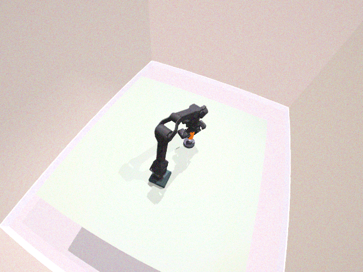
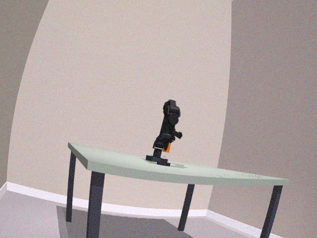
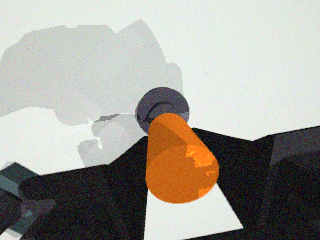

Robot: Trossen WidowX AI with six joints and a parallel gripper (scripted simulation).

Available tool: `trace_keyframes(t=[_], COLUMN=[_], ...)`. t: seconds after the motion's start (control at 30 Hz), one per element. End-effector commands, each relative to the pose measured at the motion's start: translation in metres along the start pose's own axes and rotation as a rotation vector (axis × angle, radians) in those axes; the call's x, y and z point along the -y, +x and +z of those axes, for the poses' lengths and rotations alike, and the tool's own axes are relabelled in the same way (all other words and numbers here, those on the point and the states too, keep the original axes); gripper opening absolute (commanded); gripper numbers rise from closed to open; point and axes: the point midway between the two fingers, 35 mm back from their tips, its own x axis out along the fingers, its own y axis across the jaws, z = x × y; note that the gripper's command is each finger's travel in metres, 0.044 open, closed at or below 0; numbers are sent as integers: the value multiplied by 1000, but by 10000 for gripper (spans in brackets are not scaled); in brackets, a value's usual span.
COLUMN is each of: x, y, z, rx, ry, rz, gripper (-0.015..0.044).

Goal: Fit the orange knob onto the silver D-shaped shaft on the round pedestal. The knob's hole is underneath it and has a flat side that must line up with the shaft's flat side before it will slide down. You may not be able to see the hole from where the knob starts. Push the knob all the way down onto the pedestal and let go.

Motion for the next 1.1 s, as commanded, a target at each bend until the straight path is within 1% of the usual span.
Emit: trace_keyframes(t=[0.0,1.07], x=[1,-1], y=[0,0], z=[-2,1], rx=[3,3], ry=[88,896], rz=[0,1], gripper=[0,0])
